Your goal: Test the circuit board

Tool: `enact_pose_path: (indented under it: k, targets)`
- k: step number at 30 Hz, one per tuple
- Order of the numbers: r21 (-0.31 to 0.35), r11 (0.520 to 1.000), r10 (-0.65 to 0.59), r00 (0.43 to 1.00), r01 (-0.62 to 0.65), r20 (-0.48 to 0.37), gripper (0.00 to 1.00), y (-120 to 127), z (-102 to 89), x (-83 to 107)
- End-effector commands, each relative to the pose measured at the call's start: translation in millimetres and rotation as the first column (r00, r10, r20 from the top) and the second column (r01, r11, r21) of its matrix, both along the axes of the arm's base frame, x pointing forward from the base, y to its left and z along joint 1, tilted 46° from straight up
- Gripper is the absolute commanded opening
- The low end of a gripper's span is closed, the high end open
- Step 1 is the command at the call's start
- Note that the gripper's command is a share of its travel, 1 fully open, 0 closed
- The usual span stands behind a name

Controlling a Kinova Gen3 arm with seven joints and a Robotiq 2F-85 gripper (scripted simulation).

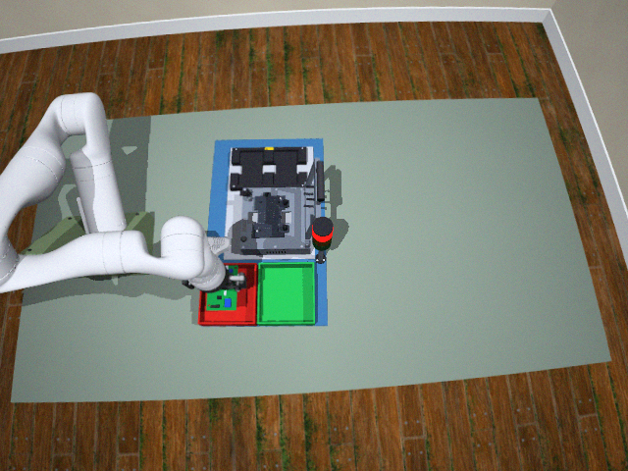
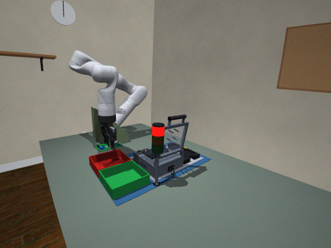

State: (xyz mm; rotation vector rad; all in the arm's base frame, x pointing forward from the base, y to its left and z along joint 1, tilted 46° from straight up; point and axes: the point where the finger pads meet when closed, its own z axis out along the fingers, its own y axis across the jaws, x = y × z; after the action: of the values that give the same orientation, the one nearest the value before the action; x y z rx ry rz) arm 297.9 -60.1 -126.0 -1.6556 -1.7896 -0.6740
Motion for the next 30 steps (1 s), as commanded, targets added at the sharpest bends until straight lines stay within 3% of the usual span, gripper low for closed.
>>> enact_pose_path:
  k: [1, 13, 30]
  targets:
    - [-0.001, 1.000, -0.001, 1.000, 0.001, 0.001, 0.77, -0.8, 0.3, 0.3]
    - [-0.001, 1.000, -0.001, 1.000, 0.001, 0.001, 0.77, 4.2, -4.5, -0.3]
    - [-0.001, 1.000, -0.001, 1.000, 0.001, 0.001, 0.77, 32.3, -31.7, -3.8]
